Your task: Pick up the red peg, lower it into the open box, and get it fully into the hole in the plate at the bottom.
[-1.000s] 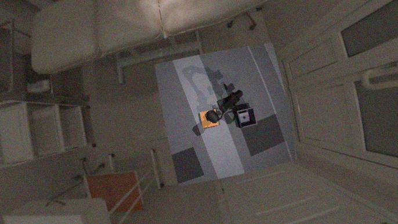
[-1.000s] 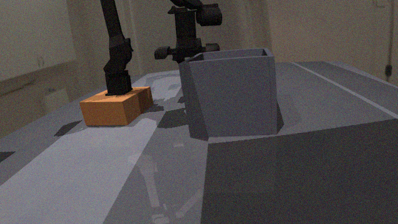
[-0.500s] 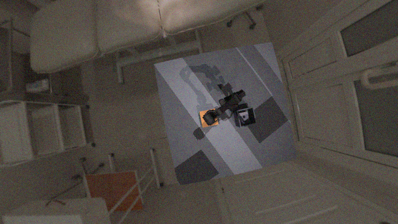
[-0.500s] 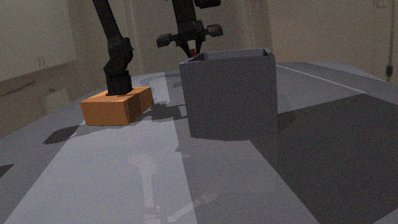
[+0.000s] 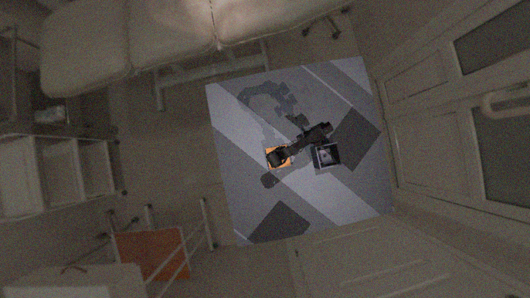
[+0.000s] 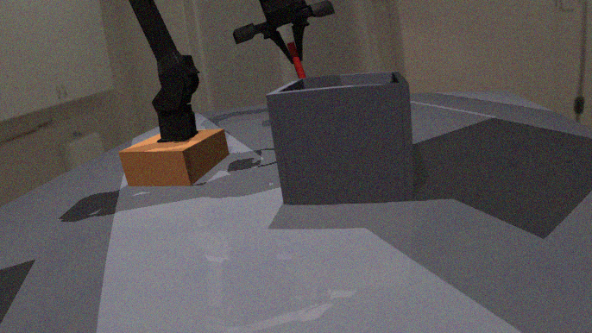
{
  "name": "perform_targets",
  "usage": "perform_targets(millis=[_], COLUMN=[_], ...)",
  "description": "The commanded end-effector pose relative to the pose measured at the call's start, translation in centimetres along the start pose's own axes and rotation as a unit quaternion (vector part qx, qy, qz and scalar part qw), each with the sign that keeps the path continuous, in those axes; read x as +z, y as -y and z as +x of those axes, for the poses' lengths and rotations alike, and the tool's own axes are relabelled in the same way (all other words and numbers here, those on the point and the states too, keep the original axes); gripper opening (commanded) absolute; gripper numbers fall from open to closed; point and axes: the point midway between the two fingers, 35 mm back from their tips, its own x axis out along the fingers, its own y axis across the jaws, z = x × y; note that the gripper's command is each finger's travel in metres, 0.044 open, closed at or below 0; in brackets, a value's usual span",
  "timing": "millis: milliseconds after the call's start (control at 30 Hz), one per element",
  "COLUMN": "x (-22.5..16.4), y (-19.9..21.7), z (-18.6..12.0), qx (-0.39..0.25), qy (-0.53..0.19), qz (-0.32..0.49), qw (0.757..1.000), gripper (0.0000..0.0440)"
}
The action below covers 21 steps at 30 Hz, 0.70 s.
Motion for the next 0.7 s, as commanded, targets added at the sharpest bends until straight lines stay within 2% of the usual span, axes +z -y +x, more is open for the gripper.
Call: perform_targets(millis=[0, 300, 667], x=[1.0, 4.0, 7.6], y=[-0.8, -1.7, -2.1], z=[-1.7, -4.1, -4.9], qx=[0.017, 0.029, 0.012], qy=[0.018, 0.061, 0.092], qz=[-0.009, -0.01, 0.002], qw=[1.0, 0.998, 0.996], gripper=[0.0, 0.0, 0.0])
